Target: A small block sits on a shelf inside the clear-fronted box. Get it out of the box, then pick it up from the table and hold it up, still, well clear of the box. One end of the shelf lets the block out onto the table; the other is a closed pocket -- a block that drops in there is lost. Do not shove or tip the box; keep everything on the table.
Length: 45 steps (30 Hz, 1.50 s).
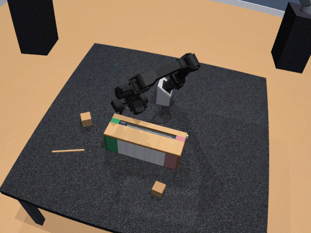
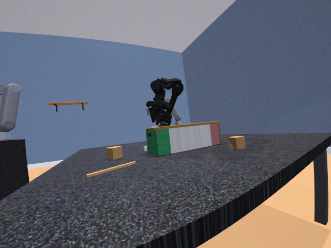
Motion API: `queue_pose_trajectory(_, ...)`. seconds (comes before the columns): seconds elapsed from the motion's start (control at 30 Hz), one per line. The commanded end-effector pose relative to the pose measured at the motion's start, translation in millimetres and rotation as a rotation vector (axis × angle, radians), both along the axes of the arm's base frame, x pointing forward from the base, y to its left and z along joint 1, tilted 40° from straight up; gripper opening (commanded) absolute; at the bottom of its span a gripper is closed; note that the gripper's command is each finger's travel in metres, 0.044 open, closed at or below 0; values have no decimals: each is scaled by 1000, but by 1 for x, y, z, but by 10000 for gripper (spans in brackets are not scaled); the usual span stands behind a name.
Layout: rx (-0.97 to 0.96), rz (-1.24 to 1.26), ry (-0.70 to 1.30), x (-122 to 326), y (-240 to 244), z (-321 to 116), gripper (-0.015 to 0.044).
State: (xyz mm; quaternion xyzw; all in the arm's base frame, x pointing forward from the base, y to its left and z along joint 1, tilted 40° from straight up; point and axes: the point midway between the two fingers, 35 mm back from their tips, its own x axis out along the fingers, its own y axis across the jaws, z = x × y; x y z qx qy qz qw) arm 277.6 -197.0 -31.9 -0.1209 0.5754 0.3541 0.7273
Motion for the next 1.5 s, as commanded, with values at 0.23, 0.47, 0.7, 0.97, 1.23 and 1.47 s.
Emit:
queue_pose_trajectory(0.23, 245, -1133, 414, -15, -9, -8, 285)
queue_pose_trajectory(0.47, 430, -1798, 739, -24, -16, -12, 285)
queue_pose_trajectory(0.7, 589, -2267, 1033, -32, -21, -14, 285)
queue_pose_trajectory(0.97, 758, -2738, 1428, -40, -26, -16, 285)
queue_pose_trajectory(1.23, 904, -3128, 1929, -47, -31, -17, 285)
queue_pose_trajectory(1.47, 952, -3274, 2226, -51, -33, -18, 285)
